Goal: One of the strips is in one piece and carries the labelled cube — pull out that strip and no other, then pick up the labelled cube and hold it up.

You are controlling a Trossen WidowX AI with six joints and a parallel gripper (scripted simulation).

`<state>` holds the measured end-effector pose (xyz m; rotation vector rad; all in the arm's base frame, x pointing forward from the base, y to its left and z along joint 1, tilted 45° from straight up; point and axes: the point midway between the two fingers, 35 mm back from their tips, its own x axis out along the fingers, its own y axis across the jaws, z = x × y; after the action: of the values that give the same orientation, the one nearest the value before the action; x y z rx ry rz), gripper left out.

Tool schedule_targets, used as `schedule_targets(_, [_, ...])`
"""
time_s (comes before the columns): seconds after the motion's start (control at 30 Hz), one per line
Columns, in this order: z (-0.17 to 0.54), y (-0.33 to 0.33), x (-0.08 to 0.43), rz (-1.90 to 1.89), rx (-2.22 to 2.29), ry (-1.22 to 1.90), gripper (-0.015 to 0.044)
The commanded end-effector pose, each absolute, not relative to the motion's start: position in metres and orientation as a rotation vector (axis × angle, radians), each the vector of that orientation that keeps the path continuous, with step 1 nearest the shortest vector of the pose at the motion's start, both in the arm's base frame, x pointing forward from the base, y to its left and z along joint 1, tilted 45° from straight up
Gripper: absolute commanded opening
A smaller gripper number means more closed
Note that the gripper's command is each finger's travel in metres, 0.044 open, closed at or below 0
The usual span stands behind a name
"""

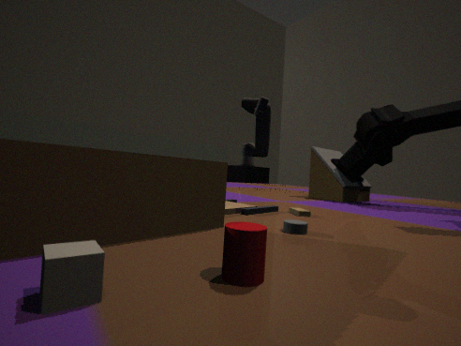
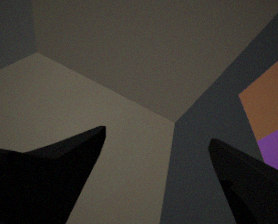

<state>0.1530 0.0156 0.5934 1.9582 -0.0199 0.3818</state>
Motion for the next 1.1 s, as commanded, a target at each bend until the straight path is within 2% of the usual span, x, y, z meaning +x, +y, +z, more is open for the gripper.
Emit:
schedule_targets(0.0, [0.592, 0.014, 0.155, 0.377, 1.953, -0.019, 0.04])
schedule_targets(0.3, [0.518, -0.062, 0.24, 0.172, 1.703, 0.041, 0.04])
schedule_targets(0.6, [0.389, -0.134, 0.306, 0.021, 1.382, 0.198, 0.04])
schedule_targets(0.83, [0.269, -0.164, 0.324, -0.008, 1.13, 0.354, 0.04])
schedule_targets(1.07, [0.155, -0.164, 0.312, 0.04, 0.903, 0.497, 0.04])
